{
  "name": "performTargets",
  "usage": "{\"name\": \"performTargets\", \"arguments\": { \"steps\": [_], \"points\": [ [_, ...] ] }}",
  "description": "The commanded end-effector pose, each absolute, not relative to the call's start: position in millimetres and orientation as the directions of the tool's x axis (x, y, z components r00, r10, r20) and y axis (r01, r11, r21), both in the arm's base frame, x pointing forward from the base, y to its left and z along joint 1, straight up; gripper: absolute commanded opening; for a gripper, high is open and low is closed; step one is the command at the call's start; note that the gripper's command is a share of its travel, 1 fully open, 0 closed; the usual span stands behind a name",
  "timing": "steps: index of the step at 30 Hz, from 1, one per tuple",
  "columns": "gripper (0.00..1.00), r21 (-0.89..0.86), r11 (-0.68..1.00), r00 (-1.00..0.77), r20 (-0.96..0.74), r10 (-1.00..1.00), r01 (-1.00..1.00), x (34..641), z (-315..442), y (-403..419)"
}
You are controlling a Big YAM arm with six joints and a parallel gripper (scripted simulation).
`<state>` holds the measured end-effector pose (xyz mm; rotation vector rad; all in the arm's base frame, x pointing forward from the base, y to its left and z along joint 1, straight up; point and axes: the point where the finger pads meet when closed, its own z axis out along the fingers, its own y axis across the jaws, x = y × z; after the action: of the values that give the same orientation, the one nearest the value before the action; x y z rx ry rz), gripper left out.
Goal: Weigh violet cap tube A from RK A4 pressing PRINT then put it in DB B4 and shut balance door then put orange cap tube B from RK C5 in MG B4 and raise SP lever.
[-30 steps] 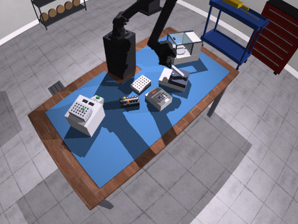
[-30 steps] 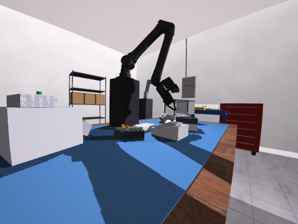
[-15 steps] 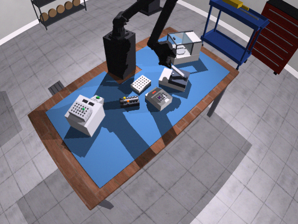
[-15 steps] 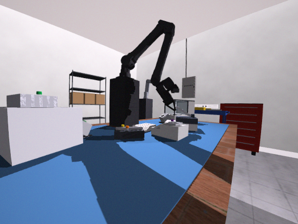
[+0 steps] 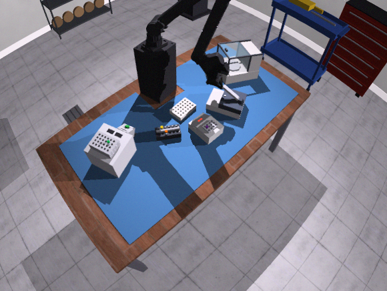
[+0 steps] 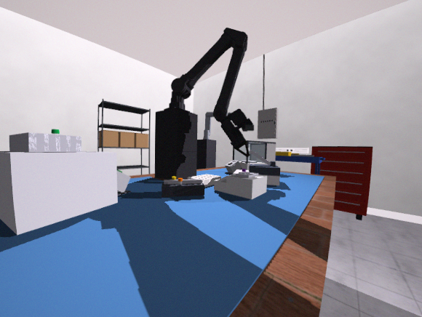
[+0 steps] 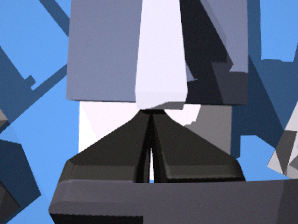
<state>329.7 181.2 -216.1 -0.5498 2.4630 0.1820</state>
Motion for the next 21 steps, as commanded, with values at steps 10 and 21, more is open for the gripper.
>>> {"name": "performTargets", "arguments": {
  "steps": [10, 21],
  "points": [
    [0.0, 0.001, 0.92, -0.678, -0.677, -0.287, -0.392, 374.6, -188.5, 189.3],
    [0.0, 0.004, 0.919, -0.699, -0.65, -0.298, -0.394, 349.7, -205.8, 183.6]
  ]
}}
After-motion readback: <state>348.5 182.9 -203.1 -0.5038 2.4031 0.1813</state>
